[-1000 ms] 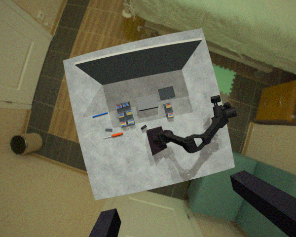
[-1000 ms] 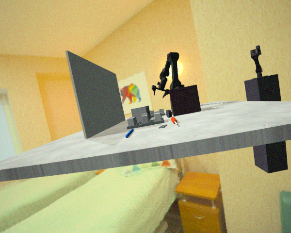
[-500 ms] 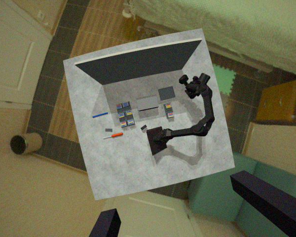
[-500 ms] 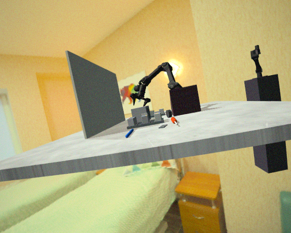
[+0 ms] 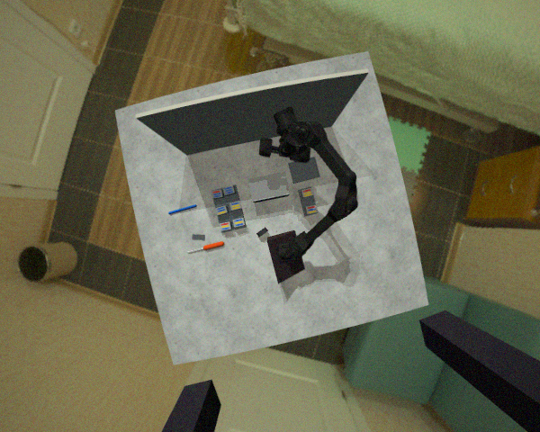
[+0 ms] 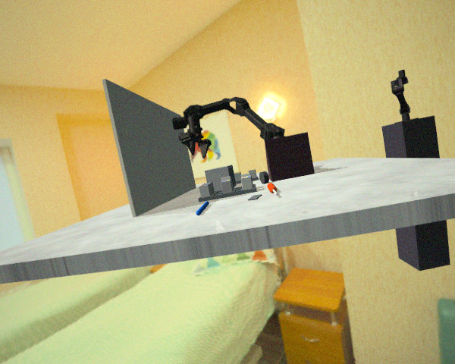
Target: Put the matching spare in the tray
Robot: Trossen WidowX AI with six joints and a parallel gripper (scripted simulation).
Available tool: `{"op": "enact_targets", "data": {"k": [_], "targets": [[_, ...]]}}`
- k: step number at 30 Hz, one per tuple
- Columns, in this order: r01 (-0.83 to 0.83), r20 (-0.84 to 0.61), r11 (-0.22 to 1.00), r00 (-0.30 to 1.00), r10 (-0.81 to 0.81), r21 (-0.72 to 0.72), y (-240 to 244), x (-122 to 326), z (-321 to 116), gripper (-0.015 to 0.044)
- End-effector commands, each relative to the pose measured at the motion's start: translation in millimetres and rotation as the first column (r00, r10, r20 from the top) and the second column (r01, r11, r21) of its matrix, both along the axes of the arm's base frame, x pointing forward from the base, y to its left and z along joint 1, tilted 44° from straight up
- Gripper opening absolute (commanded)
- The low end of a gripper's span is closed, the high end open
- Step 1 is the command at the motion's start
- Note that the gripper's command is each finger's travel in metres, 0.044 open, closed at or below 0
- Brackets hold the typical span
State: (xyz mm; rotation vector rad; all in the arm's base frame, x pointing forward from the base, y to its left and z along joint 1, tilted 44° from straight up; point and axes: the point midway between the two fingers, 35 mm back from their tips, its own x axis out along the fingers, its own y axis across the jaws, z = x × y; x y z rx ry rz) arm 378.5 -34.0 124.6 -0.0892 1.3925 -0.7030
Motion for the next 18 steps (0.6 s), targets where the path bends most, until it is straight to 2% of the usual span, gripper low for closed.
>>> {"op": "enact_targets", "data": {"k": [1, 5, 18], "targets": [[-0.113, -0.118, 0.988, 0.988, 0.101, -0.102, 41, -3, -15, 0.044], [-0.235, -0.222, 0.952, 0.956, 0.189, -0.199, 74, -7, -26, 0.044], [-0.235, -0.222, 0.952, 0.956, 0.189, -0.199, 74, -7, -26, 0.044]]}}
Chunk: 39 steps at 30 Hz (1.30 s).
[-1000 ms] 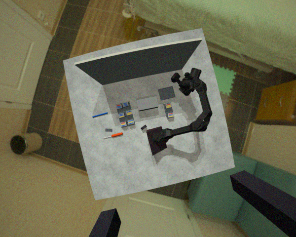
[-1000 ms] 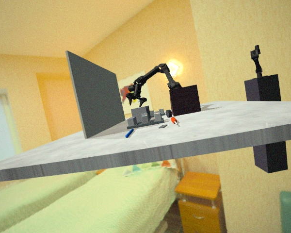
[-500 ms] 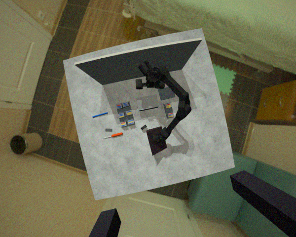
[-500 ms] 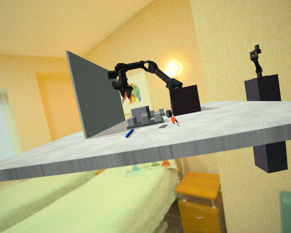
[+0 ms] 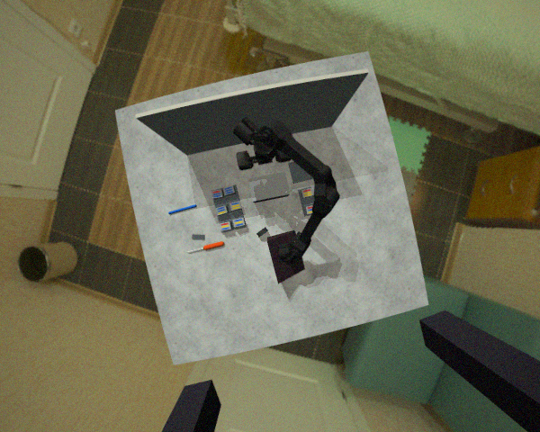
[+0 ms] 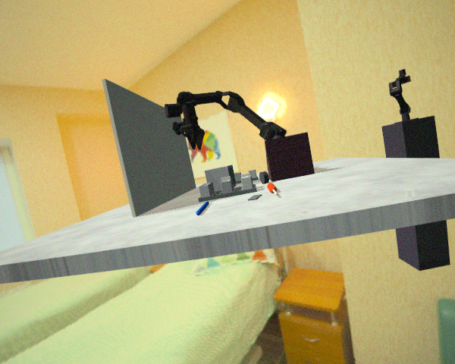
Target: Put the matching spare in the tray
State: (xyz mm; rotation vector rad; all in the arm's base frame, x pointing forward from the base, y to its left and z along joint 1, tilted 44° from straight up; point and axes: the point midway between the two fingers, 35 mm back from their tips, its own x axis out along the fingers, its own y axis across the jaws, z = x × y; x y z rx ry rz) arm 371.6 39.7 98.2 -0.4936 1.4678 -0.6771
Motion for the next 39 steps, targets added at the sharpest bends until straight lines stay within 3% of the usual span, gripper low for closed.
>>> {"op": "enact_targets", "data": {"k": [1, 8, 13, 18, 22, 24, 31, 36, 39], "targets": [[0.001, 0.003, 1.0, 1.0, -0.001, -0.003, 1, 0, 1, 0.044], [-0.01, -0.006, 1.0, 1.0, 0.01, -0.001, 2, 0, -1, 0.044], [-0.321, -0.279, 0.943, 0.9, 0.333, 0.09, 38, -4, -53, 0.044], [-0.623, -0.553, 0.728, 0.513, 0.657, 0.286, 73, -19, -114, 0.044], [-0.716, -0.652, 0.503, 0.088, 0.753, 0.484, 92, -37, -158, 0.044], [-0.716, -0.657, 0.432, -0.05, 0.752, 0.549, 97, -44, -171, 0.044], [-0.715, -0.657, 0.423, -0.068, 0.751, 0.557, 98, -44, -173, 0.044], [-0.715, -0.658, 0.423, -0.067, 0.75, 0.556, 76, -43, -193, 0.0309], [-0.715, -0.658, 0.424, -0.067, 0.75, 0.556, 68, -44, -200, 0.03]]}}
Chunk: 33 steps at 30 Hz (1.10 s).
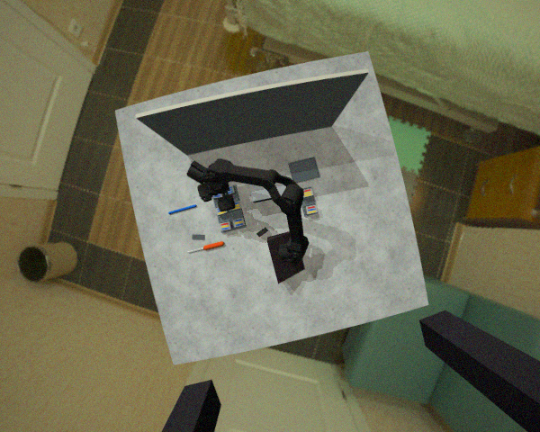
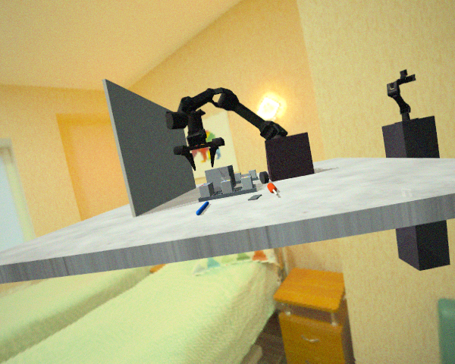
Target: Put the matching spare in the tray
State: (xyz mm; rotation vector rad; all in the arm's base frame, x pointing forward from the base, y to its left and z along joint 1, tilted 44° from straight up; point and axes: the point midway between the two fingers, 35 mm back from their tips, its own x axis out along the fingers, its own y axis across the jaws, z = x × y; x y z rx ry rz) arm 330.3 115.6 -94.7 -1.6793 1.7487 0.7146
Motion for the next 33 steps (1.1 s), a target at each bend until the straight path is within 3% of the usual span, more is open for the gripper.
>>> {"op": "enact_targets", "data": {"k": [1, 33], "targets": [[-0.005, -0.011, 1.0, 1.0, 0.005, -0.008, -8, -2, -7, 0.03], [-0.005, -0.01, 1.0, 1.0, 0.005, -0.008, -38, 0, -39, 0.03]]}}
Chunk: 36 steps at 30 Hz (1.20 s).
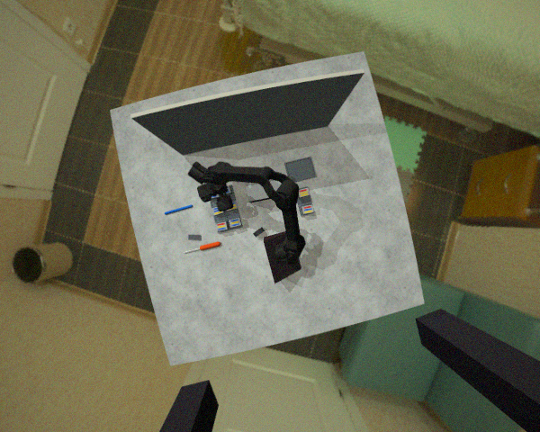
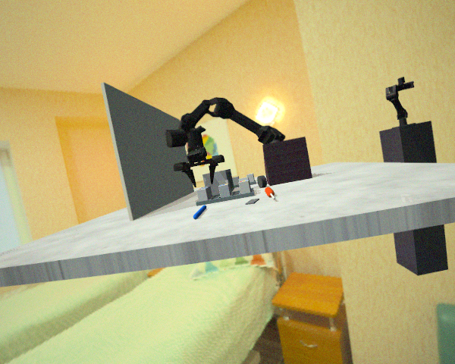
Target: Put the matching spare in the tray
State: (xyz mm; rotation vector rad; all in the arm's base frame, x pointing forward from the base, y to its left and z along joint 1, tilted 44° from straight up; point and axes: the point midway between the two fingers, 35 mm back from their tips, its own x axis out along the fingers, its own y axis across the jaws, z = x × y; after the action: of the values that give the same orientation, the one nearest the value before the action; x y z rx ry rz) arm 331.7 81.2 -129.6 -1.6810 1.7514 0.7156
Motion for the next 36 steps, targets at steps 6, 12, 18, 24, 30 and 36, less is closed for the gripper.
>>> {"op": "enact_targets", "data": {"k": [6, 12, 18, 24, 30, 36], "targets": [[-0.005, -0.008, 1.0, 1.0, 0.005, -0.007, -11, -2, -11, 0.03], [-0.005, -0.008, 1.0, 1.0, 0.005, -0.008, -18, -3, -18, 0.03], [-0.004, -0.008, 1.0, 1.0, 0.004, -0.009, -25, -4, -25, 0.03], [-0.004, -0.008, 1.0, 1.0, 0.004, -0.01, -31, -5, -30, 0.03], [0.001, -0.005, 1.0, 1.0, -0.001, -0.007, -30, -4, -29, 0.0248], [0.001, -0.005, 1.0, 1.0, -0.001, -0.007, -30, -4, -29, 0.0149]]}}
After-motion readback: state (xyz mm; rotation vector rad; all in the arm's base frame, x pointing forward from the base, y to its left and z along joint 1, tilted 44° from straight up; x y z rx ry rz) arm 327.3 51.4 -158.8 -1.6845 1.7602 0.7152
